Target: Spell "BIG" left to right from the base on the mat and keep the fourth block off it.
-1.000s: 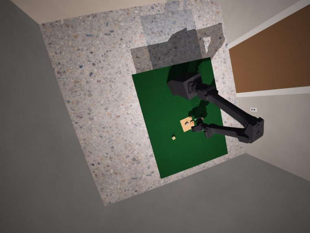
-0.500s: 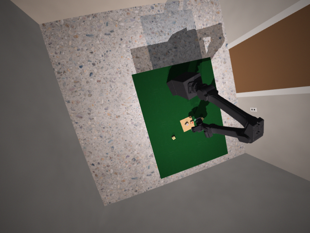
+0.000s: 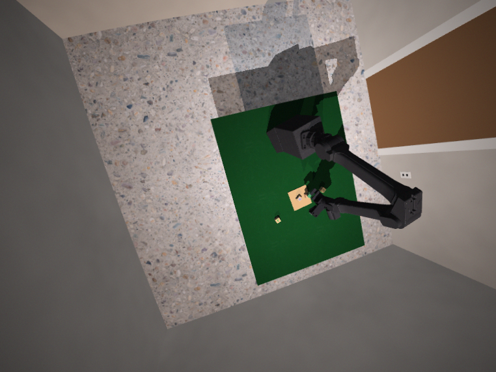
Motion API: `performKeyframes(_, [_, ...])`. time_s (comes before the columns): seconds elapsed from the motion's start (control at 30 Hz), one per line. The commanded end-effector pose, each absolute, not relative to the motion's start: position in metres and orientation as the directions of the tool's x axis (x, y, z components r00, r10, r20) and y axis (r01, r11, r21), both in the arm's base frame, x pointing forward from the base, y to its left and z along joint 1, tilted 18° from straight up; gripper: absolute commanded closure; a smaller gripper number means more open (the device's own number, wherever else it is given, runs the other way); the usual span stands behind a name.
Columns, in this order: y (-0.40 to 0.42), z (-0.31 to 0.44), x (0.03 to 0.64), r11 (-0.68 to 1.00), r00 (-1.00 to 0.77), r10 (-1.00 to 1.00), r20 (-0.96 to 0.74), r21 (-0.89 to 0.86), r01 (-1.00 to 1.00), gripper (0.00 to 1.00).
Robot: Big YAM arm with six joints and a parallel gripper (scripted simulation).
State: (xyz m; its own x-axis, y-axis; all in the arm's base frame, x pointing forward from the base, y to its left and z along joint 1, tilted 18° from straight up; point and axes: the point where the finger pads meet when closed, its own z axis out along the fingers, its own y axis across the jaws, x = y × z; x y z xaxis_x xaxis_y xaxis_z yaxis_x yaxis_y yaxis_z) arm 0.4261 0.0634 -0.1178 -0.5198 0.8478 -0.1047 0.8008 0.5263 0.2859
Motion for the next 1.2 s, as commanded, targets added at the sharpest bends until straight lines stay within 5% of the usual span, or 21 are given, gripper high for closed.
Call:
performKeyframes(0.0, [0.0628, -0.115, 0.4297, 0.739, -0.719, 0.67, -0.182, 0.254, 0.624, 0.0])
performKeyframes(0.37, [0.065, -0.1186, 0.4298, 0.967, -0.928, 0.248, -0.28, 0.137, 0.217, 0.0])
performKeyframes(0.7, [0.0663, -0.1197, 0.4308, 0.992, -0.944, -0.112, -0.312, 0.022, -0.125, 0.0])
performKeyframes(1.17, [0.0648, -0.1198, 0.4325, 0.685, -0.64, -0.727, -0.248, -0.192, -0.703, 0.0])
